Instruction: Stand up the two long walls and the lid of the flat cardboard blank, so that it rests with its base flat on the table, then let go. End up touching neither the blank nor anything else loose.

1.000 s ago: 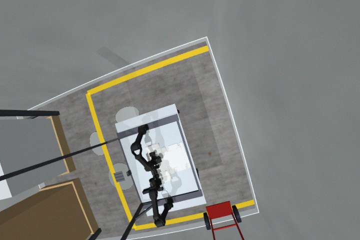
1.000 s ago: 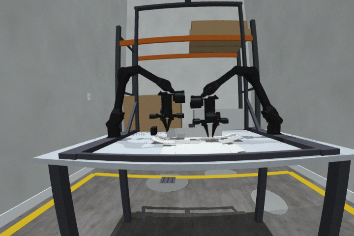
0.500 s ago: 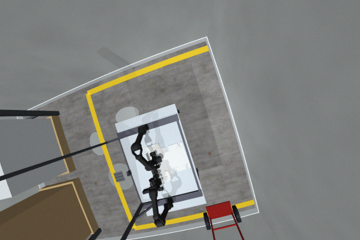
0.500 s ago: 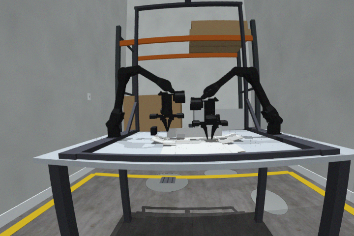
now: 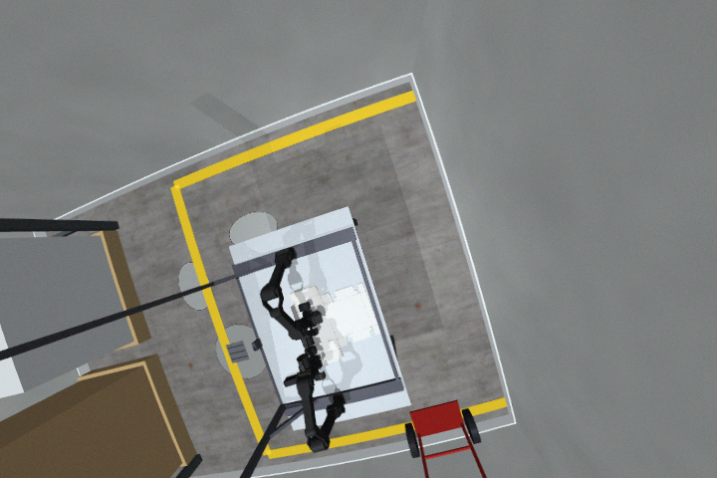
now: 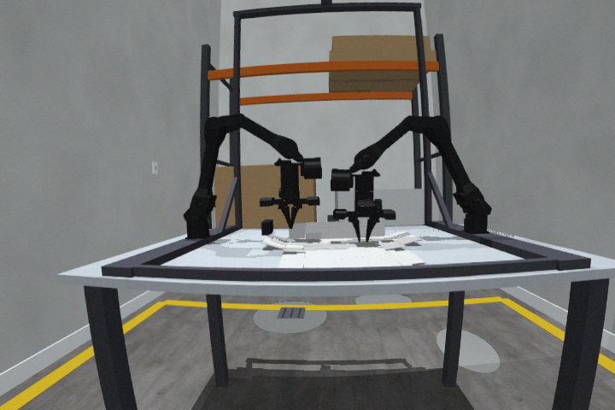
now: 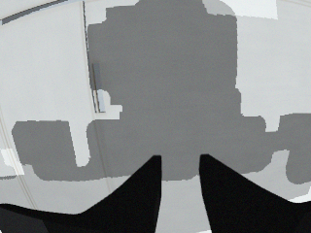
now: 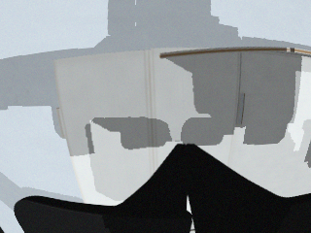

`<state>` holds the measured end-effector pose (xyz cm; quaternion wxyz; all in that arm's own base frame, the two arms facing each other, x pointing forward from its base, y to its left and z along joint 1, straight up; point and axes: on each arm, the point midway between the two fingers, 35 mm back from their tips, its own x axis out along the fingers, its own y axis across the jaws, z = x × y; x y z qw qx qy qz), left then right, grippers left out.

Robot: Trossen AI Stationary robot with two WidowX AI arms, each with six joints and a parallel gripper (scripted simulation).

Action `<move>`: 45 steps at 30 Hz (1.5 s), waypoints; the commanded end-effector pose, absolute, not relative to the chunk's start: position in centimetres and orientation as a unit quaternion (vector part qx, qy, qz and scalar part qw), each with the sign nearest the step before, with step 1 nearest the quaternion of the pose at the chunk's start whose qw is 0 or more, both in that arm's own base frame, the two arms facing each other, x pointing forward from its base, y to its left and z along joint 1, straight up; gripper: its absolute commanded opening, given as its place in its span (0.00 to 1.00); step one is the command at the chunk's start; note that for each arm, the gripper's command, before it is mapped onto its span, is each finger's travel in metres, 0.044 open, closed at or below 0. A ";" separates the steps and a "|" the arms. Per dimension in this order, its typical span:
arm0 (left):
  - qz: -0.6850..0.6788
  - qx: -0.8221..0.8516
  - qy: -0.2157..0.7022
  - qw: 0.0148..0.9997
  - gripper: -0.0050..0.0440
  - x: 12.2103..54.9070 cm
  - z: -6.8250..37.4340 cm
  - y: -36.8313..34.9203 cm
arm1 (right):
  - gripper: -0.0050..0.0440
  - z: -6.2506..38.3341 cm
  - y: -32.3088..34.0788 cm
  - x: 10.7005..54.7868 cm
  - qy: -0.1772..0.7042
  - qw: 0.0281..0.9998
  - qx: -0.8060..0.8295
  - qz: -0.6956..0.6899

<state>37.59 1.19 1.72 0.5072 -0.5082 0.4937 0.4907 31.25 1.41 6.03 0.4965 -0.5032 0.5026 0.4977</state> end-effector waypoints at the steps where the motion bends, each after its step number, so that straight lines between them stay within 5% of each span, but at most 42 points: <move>1: 0.494 -0.505 0.497 0.504 0.30 37.1 0.8 1.2 | 0.10 6.7 1.4 31.7 0.493 0.503 -0.511 0.493; 26: 0.491 -0.508 0.494 0.507 0.30 36.2 0.4 1.1 | 0.10 7.7 1.5 31.6 0.493 0.503 -0.511 0.493; 34: 0.491 -0.508 0.495 0.505 0.30 37.2 4.8 1.2 | 0.40 7.7 1.4 31.6 0.493 0.503 -0.511 0.493; 38: 0.489 -0.511 0.494 0.506 0.30 37.7 9.4 1.2 | 0.41 7.7 1.4 31.6 0.493 0.503 -0.511 0.493; 45: 0.491 -0.509 0.496 0.504 0.30 37.5 9.8 1.2 | 0.41 7.7 1.4 31.6 0.493 0.503 -0.511 0.493</move>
